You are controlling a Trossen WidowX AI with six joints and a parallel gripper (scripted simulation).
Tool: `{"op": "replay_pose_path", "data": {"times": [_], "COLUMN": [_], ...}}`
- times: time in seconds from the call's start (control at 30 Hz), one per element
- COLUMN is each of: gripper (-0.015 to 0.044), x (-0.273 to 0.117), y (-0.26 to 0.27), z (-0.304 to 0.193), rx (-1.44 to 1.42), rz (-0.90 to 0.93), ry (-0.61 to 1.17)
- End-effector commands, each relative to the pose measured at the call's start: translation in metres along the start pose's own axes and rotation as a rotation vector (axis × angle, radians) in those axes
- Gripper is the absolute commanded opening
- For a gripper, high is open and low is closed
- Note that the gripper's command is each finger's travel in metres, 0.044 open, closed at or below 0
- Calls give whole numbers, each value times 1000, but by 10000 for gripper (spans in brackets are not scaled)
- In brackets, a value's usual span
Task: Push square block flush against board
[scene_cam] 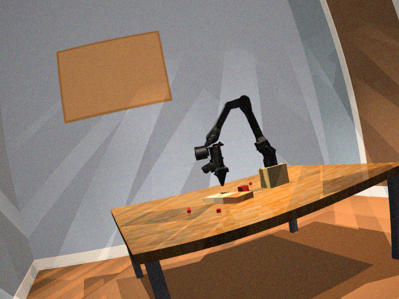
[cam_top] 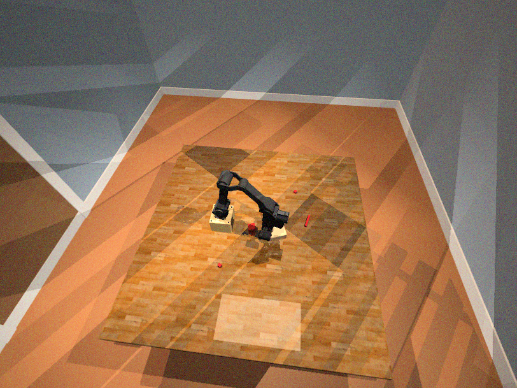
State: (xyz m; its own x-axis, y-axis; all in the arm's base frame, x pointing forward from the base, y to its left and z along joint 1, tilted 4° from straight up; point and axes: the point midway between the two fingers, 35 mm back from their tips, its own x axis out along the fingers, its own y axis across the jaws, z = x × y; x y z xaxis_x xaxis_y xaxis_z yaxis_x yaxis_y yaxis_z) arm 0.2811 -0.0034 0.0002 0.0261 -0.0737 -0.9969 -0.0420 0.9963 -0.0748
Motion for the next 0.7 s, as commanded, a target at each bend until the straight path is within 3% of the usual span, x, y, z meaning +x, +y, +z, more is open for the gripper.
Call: {"op": "replay_pose_path", "data": {"times": [0.0, 0.33, 0.57, 0.67], "gripper": [0, 0, 0, 0], "x": [0, 3, 3, 25], "y": [9, 25, 26, 26], "z": [-12, -43, -45, -45], "rx": [-142, -479, -502, -497], "rz": [2, 5, 6, 8], "ry": [-1, 4, 5, 7]}}
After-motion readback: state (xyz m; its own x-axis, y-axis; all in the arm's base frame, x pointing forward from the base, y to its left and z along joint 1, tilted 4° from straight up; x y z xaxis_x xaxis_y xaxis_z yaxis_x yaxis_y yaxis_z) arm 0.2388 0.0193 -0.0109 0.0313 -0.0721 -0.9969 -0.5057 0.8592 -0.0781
